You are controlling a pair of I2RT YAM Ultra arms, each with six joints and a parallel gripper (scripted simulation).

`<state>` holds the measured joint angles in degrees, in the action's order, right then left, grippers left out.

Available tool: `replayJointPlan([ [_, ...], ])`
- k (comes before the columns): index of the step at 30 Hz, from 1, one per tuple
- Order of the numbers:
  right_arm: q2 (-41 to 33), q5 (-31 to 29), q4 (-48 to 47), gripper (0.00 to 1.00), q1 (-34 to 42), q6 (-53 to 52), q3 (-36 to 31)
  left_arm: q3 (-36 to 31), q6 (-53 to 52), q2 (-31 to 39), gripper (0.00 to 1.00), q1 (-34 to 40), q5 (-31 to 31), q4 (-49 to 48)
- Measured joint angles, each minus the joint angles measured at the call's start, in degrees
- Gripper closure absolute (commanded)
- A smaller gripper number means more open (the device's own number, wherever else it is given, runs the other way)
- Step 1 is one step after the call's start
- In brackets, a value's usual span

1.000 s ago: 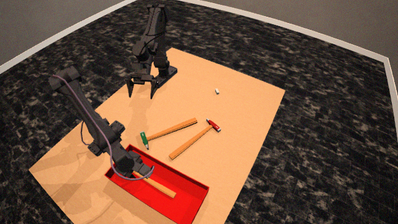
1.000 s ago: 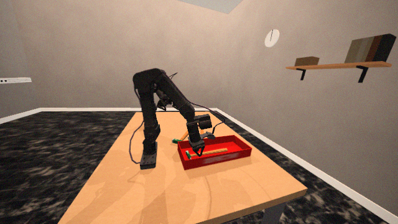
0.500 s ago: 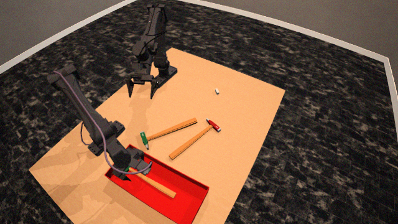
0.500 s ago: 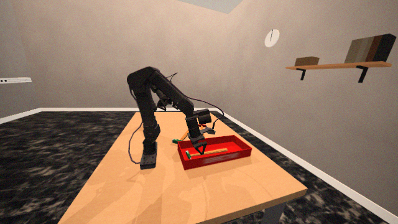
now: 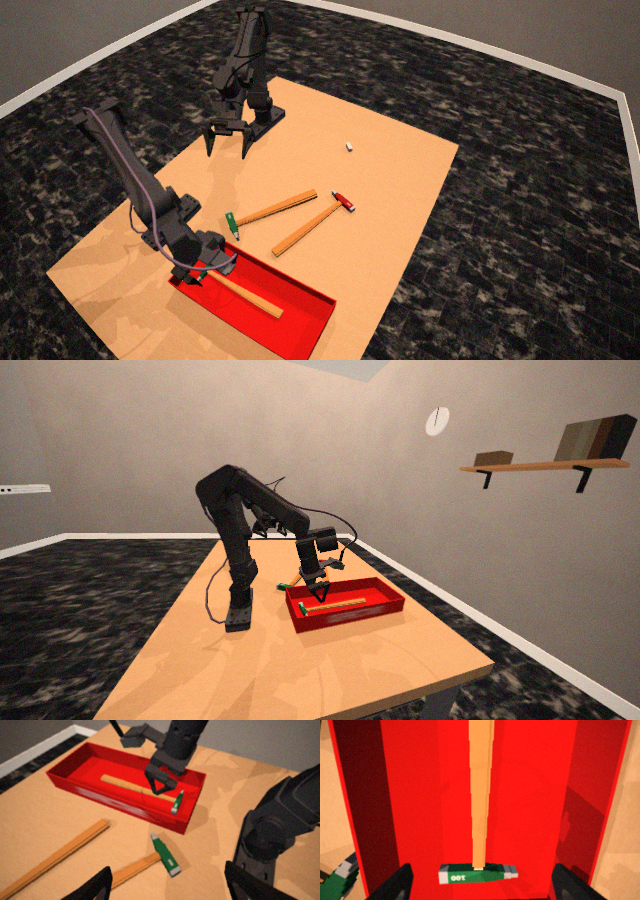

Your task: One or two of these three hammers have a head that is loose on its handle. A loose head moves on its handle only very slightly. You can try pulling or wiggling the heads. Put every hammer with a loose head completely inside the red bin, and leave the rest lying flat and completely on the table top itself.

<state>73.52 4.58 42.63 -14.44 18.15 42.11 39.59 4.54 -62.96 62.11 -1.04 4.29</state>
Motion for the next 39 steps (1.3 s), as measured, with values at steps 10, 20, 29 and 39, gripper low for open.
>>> replayJointPlan([
  [10, -6.5, 0.2, 1.8, 0.0, -0.8, -3.8, -2.8, 4.3, 0.0, -5.4, 0.0, 0.0, 0.3, 7.3],
  [20, -29.7, 0.2, 8.2, 0.0, -3.2, -10.7, -9.6, 22.5, 0.0, -26.9, 0.0, 0.0, 0.7, 21.8],
  [29, -40.4, 0.0, 13.5, 0.0, -4.5, -14.1, -10.0, 31.1, 0.0, -36.6, 0.0, 0.0, 1.0, 30.3],
  [39, -43.5, 0.0, 15.0, 0.0, -5.2, -14.6, -10.0, 32.8, 0.0, -38.4, 0.0, 0.0, 1.0, 31.7],
])
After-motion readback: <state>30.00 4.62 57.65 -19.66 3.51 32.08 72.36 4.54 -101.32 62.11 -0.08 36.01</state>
